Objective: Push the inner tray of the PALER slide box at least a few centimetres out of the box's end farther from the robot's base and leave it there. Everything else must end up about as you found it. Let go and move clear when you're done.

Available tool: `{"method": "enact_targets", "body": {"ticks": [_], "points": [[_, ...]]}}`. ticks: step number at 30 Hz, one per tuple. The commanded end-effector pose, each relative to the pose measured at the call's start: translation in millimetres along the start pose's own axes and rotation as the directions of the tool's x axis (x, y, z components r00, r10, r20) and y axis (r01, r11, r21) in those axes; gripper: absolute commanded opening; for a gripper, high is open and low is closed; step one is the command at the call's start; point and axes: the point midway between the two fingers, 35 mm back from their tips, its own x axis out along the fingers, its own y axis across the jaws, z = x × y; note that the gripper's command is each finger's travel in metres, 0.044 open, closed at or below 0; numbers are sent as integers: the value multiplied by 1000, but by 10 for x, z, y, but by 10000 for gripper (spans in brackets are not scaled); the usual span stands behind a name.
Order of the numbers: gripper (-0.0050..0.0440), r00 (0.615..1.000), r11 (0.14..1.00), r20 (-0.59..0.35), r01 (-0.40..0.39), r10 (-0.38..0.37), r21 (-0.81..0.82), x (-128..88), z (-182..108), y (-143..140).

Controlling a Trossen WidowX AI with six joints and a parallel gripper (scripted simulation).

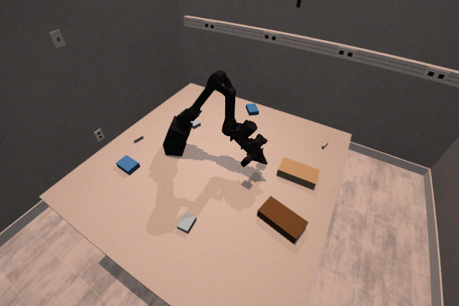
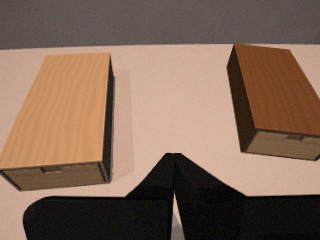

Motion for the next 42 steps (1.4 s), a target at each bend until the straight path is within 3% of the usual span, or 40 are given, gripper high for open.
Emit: {"method": "enact_targets", "body": {"ticks": [1, 5, 8, 42], "points": [[-50, 999, 999, 8, 41, -42, 33, 154, 88, -594], [-50, 996, 993, 9, 93, -94, 66, 133, 126, -1202], [-50, 994, 991, 10, 109, -110, 74, 106, 136, -1393], [-50, 994, 991, 13, 110, -111, 71, 84, 154, -1379]]}}
